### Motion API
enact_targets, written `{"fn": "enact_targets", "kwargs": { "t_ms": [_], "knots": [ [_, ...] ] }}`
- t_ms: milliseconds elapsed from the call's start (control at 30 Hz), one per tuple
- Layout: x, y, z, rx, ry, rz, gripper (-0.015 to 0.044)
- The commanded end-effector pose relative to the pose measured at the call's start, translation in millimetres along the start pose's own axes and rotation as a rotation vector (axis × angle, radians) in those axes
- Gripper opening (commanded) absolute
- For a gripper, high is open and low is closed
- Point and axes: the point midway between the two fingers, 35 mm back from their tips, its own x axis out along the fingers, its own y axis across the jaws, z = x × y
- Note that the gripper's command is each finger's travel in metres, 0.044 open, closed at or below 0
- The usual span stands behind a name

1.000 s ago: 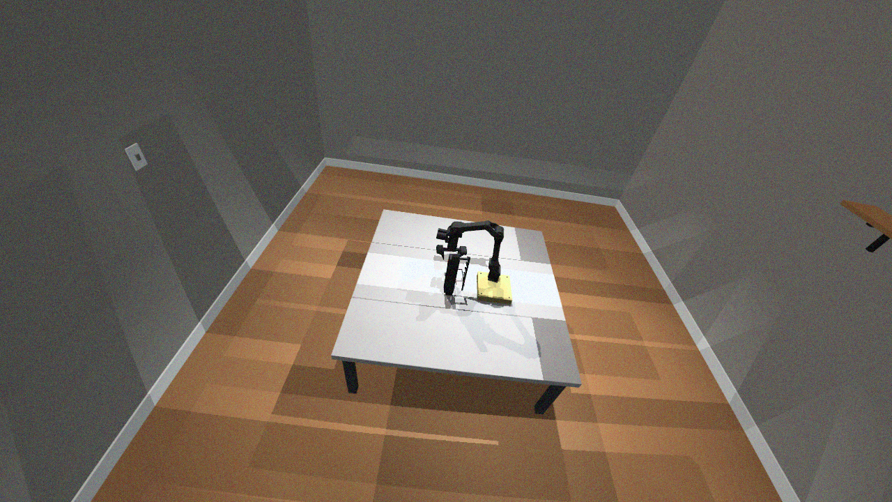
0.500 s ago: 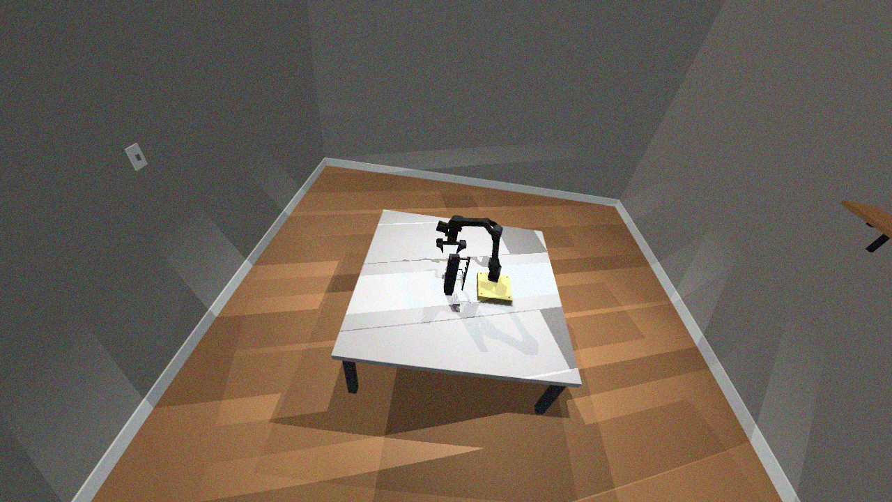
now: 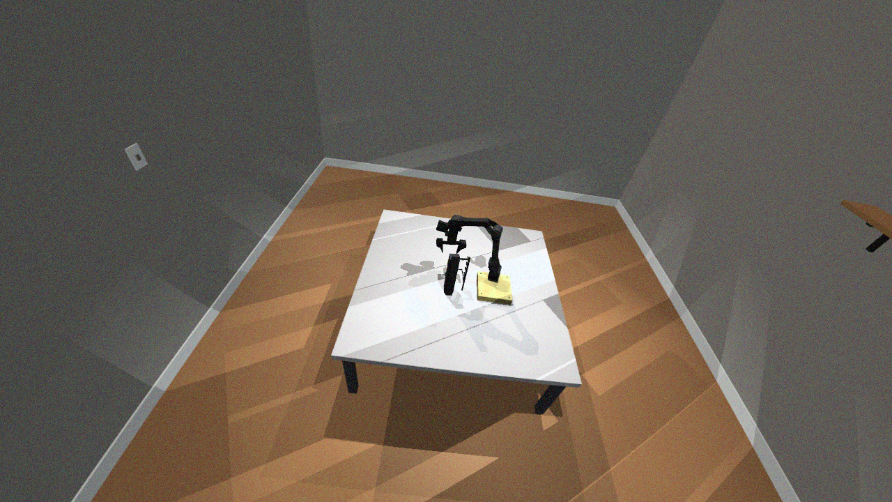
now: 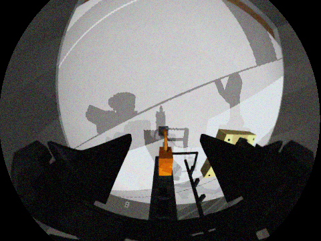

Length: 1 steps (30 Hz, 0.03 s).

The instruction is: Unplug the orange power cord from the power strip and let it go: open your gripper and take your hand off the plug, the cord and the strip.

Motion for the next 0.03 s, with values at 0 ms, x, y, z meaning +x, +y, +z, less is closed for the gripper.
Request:
{"fn": "enact_targets", "kwargs": {
  "t_ms": [0],
  "knots": [
    [0.0,-0.5,0.5,-0.004,-0.003,-0.004,0.044]
  ]
}}
